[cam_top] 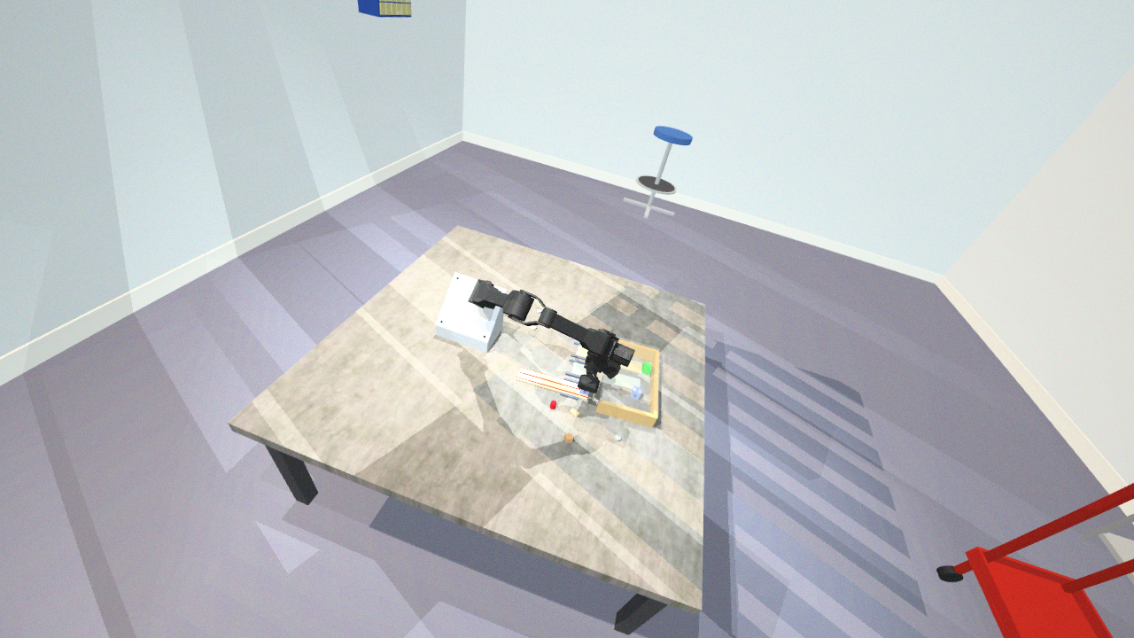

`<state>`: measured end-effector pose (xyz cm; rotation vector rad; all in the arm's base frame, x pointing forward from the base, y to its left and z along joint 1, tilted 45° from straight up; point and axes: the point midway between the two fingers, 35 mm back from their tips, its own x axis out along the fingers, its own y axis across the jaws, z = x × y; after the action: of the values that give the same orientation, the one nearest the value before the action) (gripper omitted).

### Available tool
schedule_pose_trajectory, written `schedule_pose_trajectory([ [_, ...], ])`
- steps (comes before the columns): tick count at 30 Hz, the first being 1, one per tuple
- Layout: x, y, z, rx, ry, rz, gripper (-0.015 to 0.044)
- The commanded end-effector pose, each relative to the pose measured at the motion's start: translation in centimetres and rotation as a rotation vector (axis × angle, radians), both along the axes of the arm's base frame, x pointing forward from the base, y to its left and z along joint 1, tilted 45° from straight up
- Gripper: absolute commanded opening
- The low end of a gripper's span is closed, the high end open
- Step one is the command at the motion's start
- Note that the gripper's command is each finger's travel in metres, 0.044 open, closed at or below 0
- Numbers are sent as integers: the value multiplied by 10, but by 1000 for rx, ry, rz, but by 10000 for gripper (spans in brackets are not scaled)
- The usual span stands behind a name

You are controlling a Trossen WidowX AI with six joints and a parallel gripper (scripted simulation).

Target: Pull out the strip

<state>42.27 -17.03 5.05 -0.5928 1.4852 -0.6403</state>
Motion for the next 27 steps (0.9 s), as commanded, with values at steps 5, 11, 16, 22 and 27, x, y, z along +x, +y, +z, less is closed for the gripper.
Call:
schedule_pose_trajectory([
  [5, -1, -9, -11, -1, 6, 3, 250],
  [11, -1, -17, -17, -2, 6, 3, 250],
  [16, -2, -22, -23, -3, 7, 3, 250],
  [22, -2, -23, -21, -7, 4, -2, 198],
  [27, -2, -23, -21, -7, 4, -2, 145],
])
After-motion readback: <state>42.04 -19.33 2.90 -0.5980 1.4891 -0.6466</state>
